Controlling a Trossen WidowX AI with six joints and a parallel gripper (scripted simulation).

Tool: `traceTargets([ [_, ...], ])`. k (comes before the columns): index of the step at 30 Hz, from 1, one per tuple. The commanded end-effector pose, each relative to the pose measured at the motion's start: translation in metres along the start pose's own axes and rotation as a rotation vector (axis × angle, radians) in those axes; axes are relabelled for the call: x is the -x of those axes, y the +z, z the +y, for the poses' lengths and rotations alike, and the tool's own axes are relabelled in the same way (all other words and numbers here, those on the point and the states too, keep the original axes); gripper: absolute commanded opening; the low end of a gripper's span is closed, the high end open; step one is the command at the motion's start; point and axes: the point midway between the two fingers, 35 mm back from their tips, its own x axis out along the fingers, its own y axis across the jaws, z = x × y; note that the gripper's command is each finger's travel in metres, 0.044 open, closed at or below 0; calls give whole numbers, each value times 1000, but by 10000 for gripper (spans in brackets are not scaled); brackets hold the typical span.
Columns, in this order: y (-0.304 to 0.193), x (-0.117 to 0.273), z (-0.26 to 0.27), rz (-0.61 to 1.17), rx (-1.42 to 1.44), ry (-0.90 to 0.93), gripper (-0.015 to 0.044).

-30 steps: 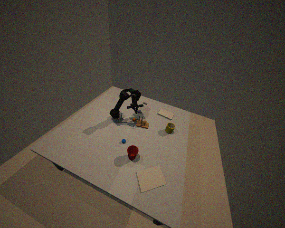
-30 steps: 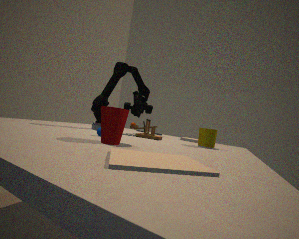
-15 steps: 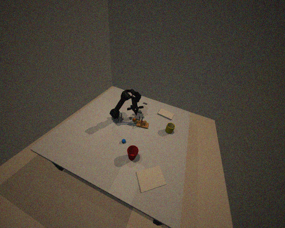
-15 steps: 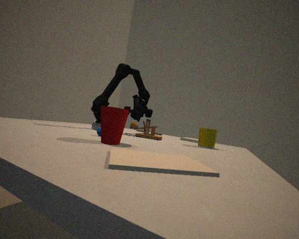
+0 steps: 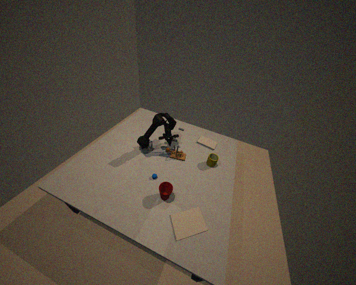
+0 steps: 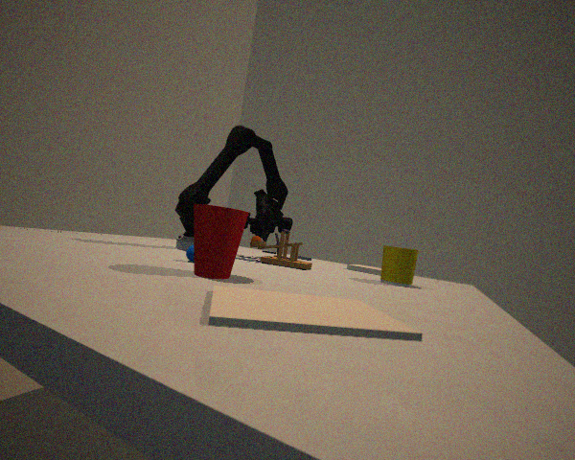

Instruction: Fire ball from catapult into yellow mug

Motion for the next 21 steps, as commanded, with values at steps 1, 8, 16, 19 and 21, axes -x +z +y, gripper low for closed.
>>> traceTargets([
  [1, 4, -5, 1, 6, 11, 0, 0],
  [8, 12, -13, 2, 10, 17, 2, 0],
  [16, 21, -23, 4, 15, 25, 5, 0],
  [19, 24, -26, 5, 17, 28, 6, 0],
  [21, 31, -33, 5, 17, 28, 6, 0],
])
